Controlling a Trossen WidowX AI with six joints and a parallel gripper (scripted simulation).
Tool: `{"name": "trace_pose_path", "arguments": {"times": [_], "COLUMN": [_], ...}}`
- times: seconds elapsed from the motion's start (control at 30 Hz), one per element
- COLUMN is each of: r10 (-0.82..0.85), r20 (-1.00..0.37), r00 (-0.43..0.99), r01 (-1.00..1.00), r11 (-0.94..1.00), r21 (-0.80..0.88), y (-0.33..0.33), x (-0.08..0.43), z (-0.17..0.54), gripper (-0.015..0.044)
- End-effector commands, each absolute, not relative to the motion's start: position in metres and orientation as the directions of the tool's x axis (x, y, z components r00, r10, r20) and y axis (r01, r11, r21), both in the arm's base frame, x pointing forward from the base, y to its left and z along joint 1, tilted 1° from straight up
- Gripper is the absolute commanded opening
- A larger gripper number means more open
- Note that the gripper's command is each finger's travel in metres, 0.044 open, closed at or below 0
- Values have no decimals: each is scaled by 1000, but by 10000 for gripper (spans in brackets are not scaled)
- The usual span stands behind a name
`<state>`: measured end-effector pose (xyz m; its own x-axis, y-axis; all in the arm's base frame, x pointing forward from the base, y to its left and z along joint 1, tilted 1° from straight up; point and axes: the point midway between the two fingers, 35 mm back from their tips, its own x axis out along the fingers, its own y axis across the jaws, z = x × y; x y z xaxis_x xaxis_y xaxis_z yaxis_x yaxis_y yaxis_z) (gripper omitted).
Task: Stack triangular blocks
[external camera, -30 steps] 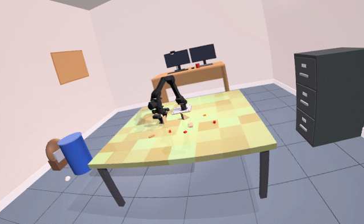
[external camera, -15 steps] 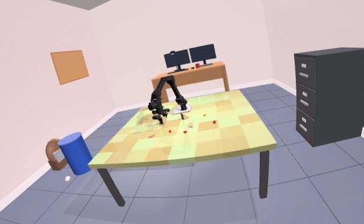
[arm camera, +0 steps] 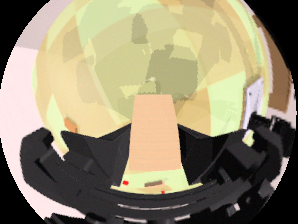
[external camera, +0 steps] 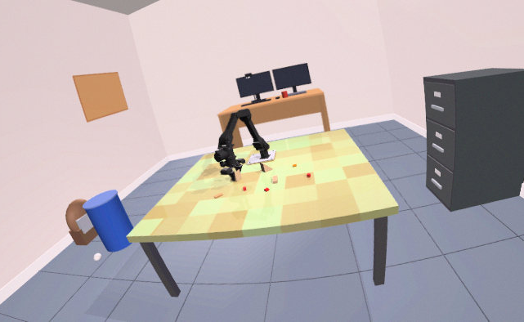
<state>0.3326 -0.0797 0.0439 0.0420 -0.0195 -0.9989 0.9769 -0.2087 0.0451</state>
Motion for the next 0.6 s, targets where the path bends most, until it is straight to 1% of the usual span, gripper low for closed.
{"name": "trace_pose_path", "arguments": {"times": [0.0, 0.5, 0.53, 0.57], "r10": [-19, -19, -19, -19], "r20": [-999, -999, -999, -999], "r00": [42, 42, 42, 42], "r01": [977, 977, 977, 977], "r11": [-209, -209, -209, -209], "r21": [45, 45, 45, 45], "y": [-80, -80, -80, -80], "x": [333, 333, 333, 333], "z": [44, 44, 44, 44], "gripper": [26, 420, 440, 440]}}
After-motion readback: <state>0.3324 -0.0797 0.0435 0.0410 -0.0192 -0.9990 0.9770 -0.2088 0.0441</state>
